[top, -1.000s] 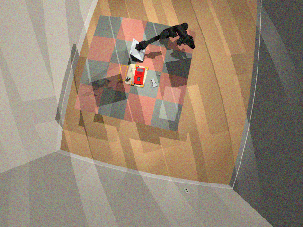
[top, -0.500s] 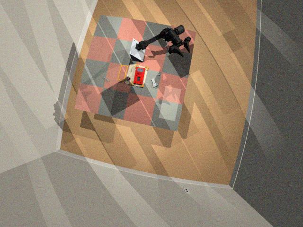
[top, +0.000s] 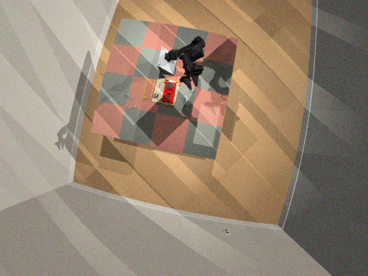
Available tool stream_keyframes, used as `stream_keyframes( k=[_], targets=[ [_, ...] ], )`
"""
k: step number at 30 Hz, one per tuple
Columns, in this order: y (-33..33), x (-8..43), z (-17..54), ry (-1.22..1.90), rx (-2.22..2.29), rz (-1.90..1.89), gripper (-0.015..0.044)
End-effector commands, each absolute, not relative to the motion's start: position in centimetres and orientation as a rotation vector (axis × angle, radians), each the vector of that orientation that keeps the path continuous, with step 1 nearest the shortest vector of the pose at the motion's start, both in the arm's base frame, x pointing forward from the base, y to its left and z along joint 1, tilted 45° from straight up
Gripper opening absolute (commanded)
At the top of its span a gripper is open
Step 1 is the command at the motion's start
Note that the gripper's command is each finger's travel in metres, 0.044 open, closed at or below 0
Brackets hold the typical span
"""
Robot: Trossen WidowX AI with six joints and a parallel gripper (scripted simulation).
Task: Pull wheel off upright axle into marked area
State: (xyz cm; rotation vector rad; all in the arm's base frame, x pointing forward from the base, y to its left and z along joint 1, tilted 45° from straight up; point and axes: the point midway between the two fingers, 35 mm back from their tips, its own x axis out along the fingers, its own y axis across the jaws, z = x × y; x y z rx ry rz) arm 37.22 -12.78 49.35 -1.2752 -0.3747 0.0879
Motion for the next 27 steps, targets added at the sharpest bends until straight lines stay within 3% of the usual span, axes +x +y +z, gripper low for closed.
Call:
stream_keyframes(
  k=[1,14,27],
  targets=[
    [-14.0,39.5,45.9,-0.261,-1.055,0.154,0.0300],
    [-17.3,45.5,26.4,0.397,0.119,0.257,0.0300],
    [-14.0,41.8,7.4,1.173,1.280,-0.133,0.0300]
  ],
)
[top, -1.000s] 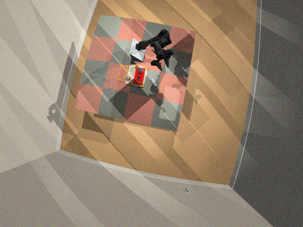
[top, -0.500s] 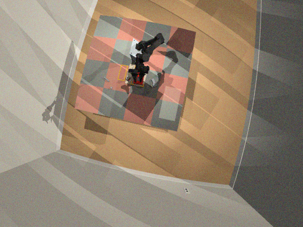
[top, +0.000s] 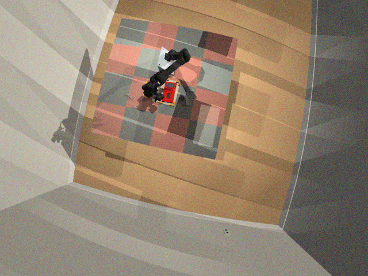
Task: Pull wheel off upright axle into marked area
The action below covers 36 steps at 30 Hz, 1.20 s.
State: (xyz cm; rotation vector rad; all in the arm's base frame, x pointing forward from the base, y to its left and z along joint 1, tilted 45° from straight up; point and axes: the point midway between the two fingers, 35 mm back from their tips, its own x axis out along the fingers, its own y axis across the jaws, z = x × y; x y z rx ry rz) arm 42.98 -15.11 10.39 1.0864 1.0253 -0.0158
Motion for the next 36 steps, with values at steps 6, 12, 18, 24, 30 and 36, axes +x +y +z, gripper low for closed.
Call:
stream_keyframes(
  k=[6,12,18,24,30,36],
  targets=[
    [-10.7,37.0,1.1,1.575,1.754,-0.601,0.0300],
    [-9.8,35.6,-0.1,1.679,1.853,-0.767,0.0300],
    [-9.8,35.8,-0.2,1.679,1.853,-0.767,0.0300],
    [-7.4,36.3,-2.7,1.678,1.853,-0.767,0.0300],
    [-4.6,36.6,-5.4,1.680,1.855,-0.763,0.0300],
    [-4.7,36.7,-5.1,1.684,1.842,-0.758,0.0221]
  ],
)
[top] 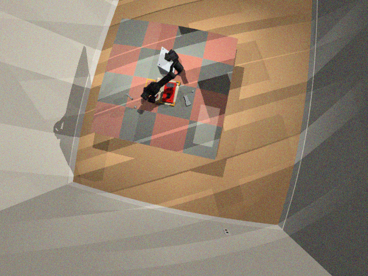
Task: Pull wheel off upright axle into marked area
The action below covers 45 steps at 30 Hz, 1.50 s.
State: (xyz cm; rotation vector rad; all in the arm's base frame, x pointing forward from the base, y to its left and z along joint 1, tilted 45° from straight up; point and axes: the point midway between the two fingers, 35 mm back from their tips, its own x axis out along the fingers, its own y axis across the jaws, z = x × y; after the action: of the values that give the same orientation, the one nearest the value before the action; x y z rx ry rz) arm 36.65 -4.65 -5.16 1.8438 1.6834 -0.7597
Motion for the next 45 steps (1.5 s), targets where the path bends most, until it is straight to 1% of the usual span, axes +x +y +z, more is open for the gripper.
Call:
stream_keyframes(
  k=[1,9,15,45],
  targets=[
    [-4.66,36.67,-5.12,1.684,1.842,-0.758,0.0215],
    [-4.66,36.67,-5.12,1.684,1.842,-0.758,0.0161],
    [-4.74,36.67,-5.05,1.684,1.843,-0.759,0.0004],
    [-5.46,36.62,-4.38,1.682,1.846,-0.761,0.0000]
  ],
)
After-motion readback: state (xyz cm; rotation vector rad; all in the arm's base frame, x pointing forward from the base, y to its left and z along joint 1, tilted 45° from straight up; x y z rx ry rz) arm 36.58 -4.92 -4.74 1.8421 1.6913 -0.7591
